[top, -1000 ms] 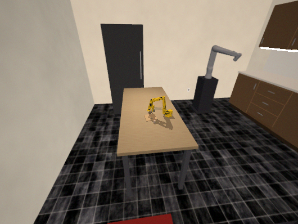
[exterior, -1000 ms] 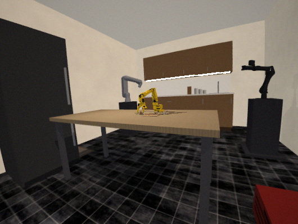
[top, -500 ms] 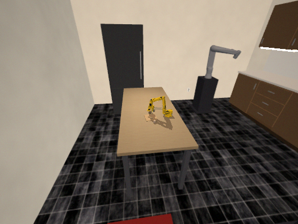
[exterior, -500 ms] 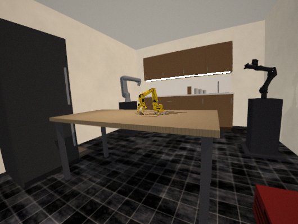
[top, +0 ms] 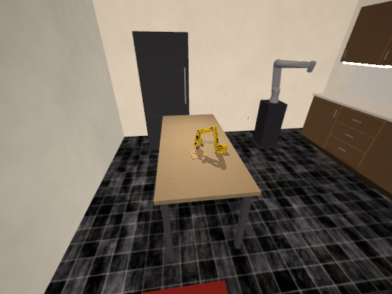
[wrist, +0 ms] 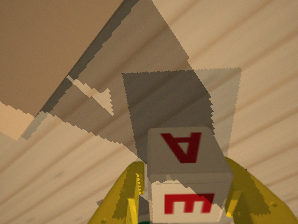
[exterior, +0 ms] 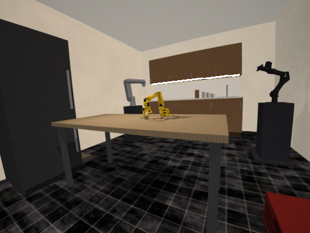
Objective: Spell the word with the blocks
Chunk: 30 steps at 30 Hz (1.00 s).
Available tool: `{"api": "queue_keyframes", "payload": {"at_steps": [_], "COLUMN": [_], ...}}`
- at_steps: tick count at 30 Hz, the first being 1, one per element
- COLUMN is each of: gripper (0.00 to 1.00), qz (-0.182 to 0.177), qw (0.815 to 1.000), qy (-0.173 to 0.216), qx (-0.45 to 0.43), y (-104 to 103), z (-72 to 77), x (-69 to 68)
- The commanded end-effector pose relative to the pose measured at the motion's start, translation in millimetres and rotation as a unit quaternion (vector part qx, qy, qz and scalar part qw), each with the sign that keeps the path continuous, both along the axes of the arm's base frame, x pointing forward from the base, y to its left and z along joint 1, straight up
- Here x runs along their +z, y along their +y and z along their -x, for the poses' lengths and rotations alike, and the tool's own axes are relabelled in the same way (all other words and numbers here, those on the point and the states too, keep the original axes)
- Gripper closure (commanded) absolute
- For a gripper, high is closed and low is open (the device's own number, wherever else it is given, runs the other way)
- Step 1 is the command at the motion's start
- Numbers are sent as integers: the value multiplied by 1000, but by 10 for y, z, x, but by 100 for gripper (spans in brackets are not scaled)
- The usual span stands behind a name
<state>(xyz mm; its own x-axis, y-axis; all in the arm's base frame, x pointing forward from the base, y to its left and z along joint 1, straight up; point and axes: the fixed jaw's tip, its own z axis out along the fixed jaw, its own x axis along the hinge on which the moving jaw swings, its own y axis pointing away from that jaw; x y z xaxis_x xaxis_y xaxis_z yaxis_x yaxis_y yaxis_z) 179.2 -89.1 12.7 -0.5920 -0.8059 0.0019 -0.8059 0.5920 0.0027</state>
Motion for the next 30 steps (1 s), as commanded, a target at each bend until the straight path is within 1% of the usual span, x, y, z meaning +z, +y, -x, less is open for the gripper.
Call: {"api": "queue_keyframes", "payload": {"at_steps": [1, 18, 26, 30], "gripper": [85, 88, 98, 100], "qz": [13, 13, 13, 13], "qw": [1000, 1000, 1000, 1000], "qy": [-27, -27, -27, -27], "qx": [0, 0, 0, 0], "y": [-56, -64, -64, -64], "z": [-93, -104, -104, -104], "x": [104, 104, 104, 104]}}
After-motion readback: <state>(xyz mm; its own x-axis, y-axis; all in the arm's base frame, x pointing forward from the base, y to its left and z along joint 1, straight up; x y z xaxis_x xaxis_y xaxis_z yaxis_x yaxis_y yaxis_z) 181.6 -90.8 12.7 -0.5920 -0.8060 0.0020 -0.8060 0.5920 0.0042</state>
